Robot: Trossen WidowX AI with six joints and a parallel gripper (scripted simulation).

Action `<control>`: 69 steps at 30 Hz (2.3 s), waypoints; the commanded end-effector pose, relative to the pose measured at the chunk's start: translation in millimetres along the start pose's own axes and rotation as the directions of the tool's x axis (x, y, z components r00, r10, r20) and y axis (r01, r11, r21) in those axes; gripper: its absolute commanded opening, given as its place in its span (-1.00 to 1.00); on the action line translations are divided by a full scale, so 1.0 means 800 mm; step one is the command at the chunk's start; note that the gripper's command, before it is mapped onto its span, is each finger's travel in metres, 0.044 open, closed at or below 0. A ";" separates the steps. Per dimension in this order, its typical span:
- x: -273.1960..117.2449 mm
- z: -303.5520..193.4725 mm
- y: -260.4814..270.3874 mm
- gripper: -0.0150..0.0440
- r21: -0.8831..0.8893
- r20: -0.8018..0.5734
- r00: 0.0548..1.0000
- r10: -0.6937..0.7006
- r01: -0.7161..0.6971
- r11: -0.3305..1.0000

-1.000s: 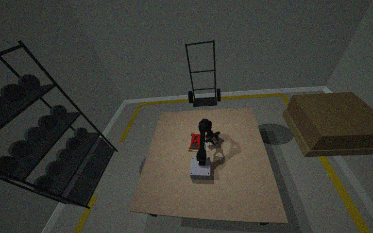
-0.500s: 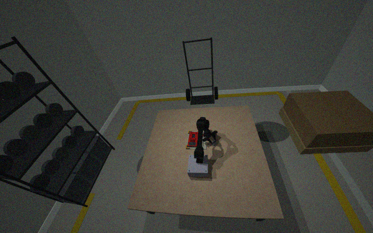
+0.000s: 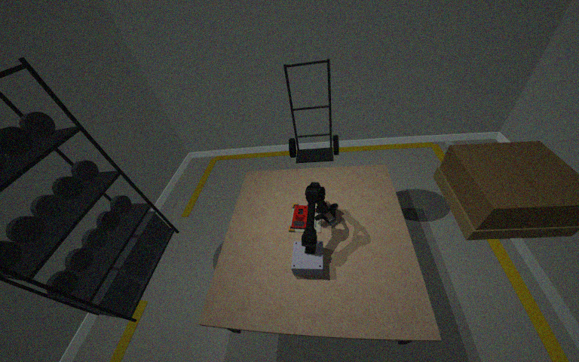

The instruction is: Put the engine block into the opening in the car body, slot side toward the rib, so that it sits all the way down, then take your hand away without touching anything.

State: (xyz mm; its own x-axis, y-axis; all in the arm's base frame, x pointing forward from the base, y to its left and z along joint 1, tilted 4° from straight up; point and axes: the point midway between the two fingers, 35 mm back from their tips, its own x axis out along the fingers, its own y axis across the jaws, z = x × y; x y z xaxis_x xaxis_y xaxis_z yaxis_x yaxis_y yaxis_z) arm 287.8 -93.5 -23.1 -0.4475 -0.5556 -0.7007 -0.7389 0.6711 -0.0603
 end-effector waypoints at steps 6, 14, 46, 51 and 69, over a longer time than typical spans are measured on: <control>0.000 0.000 0.000 0.93 0.001 0.001 1.000 0.000 0.000 1.000; -0.007 -0.001 0.000 1.00 0.001 -0.002 1.000 0.001 -0.001 1.000; -0.051 -0.008 -0.001 1.00 0.000 -0.010 1.000 0.004 -0.004 1.000; -0.051 -0.008 -0.001 1.00 0.000 -0.010 1.000 0.004 -0.004 1.000; -0.042 -0.017 0.005 1.00 0.407 0.222 0.971 0.092 -0.178 0.896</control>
State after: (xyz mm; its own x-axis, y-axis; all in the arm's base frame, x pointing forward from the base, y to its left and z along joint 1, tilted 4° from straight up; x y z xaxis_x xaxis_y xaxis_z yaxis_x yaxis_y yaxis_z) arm 297.1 -77.6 10.2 -0.4092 -0.4162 -0.8120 -0.4766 0.8564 -0.1988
